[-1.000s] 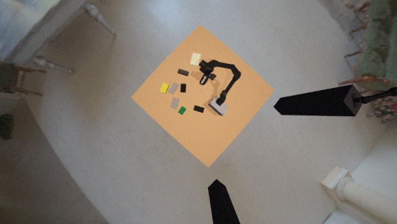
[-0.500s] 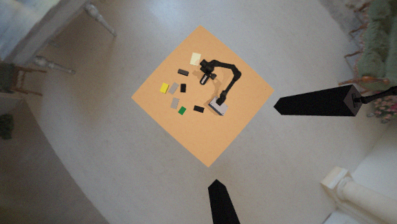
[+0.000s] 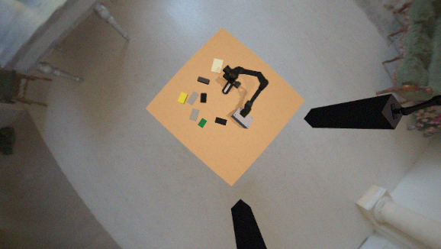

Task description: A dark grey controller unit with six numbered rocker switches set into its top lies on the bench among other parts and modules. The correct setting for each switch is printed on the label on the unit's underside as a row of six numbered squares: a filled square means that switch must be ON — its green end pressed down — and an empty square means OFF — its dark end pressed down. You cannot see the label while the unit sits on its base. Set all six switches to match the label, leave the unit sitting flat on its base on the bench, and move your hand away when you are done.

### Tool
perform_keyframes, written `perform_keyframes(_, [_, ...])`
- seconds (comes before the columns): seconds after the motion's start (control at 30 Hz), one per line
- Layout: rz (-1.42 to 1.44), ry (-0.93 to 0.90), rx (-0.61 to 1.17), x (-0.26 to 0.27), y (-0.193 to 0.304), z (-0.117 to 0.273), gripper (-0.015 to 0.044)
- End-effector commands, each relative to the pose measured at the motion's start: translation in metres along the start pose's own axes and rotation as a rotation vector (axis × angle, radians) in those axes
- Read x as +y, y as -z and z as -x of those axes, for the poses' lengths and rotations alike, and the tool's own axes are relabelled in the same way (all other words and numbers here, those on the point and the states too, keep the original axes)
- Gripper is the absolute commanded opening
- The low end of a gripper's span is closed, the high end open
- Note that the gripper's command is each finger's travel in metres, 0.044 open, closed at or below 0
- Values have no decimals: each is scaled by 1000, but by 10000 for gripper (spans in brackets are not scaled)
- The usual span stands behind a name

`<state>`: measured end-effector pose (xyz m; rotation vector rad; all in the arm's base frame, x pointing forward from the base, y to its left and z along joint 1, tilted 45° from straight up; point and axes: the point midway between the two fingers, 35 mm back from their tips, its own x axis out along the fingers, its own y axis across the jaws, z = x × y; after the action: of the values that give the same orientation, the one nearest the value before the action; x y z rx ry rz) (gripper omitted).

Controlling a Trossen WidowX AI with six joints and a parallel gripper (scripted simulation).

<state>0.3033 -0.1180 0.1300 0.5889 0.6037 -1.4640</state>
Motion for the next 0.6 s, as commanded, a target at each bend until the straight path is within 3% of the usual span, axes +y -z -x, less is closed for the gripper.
perform_keyframes(0.0, [15, 8, 11, -3, 2, -5, 338])
perform_keyframes(0.57, [15, 8, 10, -3, -6, -15, 338])
